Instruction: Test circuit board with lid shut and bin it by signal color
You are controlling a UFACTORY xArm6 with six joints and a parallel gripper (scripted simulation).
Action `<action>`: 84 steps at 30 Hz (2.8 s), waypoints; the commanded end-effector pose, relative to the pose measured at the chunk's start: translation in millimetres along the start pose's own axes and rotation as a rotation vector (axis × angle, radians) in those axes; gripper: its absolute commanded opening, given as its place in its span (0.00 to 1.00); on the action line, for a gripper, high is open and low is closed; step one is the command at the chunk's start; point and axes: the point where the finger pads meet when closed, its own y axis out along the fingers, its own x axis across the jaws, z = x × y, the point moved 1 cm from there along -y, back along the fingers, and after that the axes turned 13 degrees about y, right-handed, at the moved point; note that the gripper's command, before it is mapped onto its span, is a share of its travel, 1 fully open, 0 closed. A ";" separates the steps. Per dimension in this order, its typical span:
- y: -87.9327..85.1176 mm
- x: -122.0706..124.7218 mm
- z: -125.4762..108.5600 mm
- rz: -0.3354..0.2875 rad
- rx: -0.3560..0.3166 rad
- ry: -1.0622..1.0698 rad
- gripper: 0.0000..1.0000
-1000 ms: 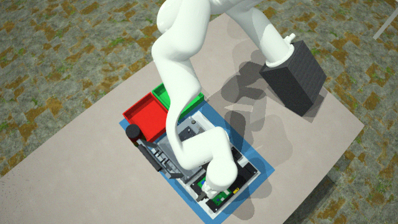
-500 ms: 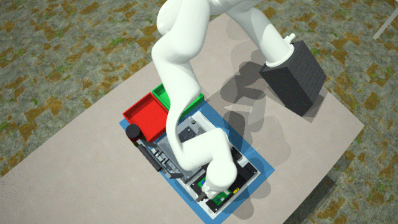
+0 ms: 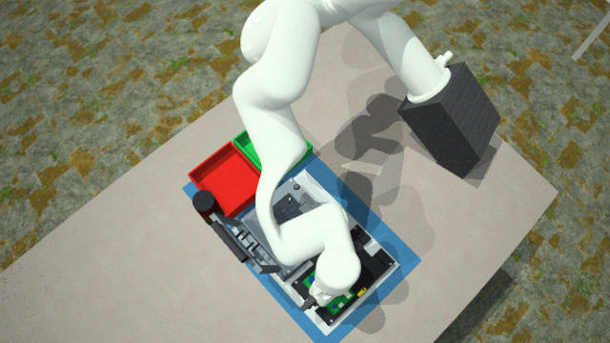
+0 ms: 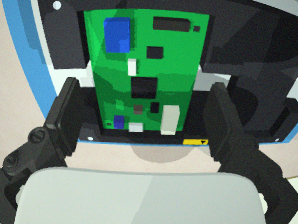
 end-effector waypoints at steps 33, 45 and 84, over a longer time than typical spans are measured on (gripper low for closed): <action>14.5 -1.9 -1.0 0.003 -0.003 0.002 1.00; 15.6 -1.9 -1.0 0.003 -0.003 0.002 1.00; 15.6 -1.9 -1.0 0.003 -0.003 0.002 0.85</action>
